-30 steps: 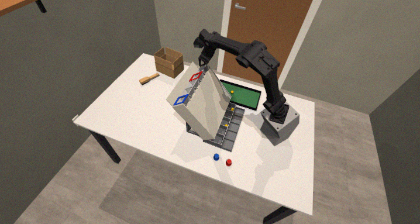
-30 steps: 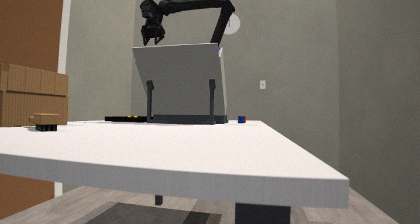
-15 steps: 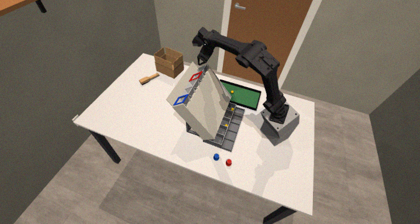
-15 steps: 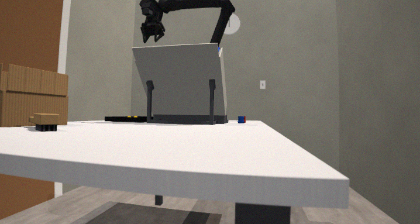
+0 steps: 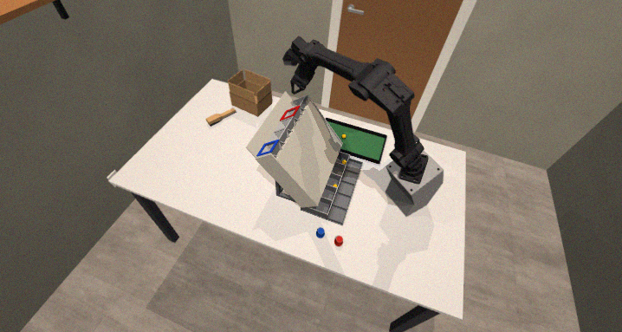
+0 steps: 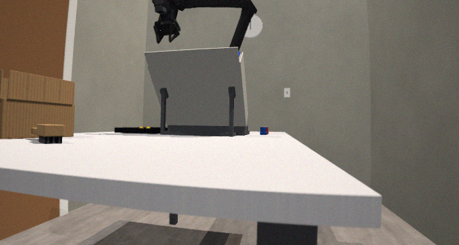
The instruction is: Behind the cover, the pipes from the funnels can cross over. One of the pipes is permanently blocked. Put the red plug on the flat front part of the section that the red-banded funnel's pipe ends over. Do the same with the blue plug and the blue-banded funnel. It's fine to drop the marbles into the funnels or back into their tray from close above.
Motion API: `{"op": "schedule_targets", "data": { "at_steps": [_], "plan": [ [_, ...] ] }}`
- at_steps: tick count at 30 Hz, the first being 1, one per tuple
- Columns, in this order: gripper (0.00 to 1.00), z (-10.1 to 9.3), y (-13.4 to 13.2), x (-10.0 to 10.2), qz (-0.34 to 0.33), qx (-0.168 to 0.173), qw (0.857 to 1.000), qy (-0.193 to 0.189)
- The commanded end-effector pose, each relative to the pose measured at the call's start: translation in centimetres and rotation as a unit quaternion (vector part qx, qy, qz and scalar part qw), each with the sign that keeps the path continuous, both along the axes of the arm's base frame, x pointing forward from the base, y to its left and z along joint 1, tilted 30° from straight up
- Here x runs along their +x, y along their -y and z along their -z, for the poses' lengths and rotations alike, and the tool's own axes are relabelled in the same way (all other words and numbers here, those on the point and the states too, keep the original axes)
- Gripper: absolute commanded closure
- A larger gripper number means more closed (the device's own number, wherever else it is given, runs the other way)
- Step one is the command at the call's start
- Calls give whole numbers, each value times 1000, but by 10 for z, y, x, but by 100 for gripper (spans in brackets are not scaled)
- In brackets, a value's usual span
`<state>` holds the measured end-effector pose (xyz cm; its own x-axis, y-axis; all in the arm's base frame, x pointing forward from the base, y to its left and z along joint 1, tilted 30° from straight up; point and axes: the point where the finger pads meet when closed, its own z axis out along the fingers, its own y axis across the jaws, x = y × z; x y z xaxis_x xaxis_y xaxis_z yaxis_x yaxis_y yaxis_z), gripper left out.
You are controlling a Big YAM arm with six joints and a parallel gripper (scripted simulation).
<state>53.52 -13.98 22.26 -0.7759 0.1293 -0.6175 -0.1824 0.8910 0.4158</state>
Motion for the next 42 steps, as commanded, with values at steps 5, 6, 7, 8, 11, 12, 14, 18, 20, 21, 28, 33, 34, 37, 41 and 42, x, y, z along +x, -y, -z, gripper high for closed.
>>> {"op": "schedule_targets", "data": {
  "at_steps": [5,6,7,8,11,12,14,18,20,21,28,33,34,37,41,42],
  "plan": [
    [41,-21,17,10,2,-6,1000,12],
    [41,-21,17,10,2,-6,1000,12],
    [41,-21,17,10,2,-7,1000,14],
    [41,-20,18,10,2,-7,1000,15],
    [41,-19,18,11,3,-9,1000,19],
    [41,-19,18,11,3,-10,1000,20],
    [41,-18,18,11,4,-11,1000,23],
    [41,-16,18,11,5,-14,1000,28],
    [41,-15,19,12,5,-15,999,30],
    [41,-15,19,12,5,-16,999,32],
    [41,-12,18,10,3,-15,999,30],
    [41,-8,18,9,1,-14,999,29],
    [41,-8,18,9,1,-14,999,29],
    [41,-6,18,8,0,-14,1000,28],
    [41,-4,18,8,0,-14,1000,28],
    [41,-4,18,8,0,-14,1000,28]
  ]
}}
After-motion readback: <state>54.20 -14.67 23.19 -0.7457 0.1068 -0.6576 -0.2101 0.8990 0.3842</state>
